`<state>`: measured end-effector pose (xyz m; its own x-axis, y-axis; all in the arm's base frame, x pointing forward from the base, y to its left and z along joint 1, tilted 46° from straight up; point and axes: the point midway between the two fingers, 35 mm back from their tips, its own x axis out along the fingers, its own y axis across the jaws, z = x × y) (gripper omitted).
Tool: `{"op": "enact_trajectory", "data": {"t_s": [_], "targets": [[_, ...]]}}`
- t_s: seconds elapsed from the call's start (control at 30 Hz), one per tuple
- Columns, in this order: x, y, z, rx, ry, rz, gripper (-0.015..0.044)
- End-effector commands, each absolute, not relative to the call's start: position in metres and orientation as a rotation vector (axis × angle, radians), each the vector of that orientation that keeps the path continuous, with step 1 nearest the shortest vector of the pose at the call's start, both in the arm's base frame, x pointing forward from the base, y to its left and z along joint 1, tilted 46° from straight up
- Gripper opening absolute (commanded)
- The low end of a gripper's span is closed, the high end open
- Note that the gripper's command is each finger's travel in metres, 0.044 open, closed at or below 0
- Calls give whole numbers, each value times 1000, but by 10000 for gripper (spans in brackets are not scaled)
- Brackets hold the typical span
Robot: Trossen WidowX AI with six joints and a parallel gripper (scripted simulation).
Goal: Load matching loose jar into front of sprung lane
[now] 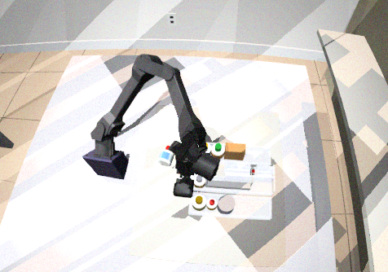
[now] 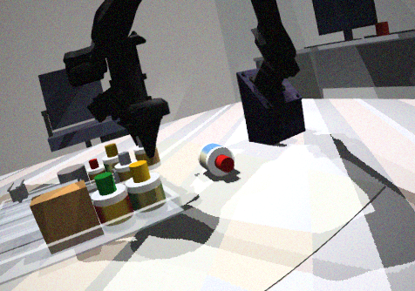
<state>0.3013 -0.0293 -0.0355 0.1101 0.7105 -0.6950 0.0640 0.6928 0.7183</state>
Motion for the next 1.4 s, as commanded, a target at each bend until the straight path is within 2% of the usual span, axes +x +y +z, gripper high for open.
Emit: {"op": "enact_trajectory", "data": {"t_s": [0.0,1.37], "targets": [[307,-31,-34,696,1387,535,0],[326,-34,-33,695,1386,535,0]]}}
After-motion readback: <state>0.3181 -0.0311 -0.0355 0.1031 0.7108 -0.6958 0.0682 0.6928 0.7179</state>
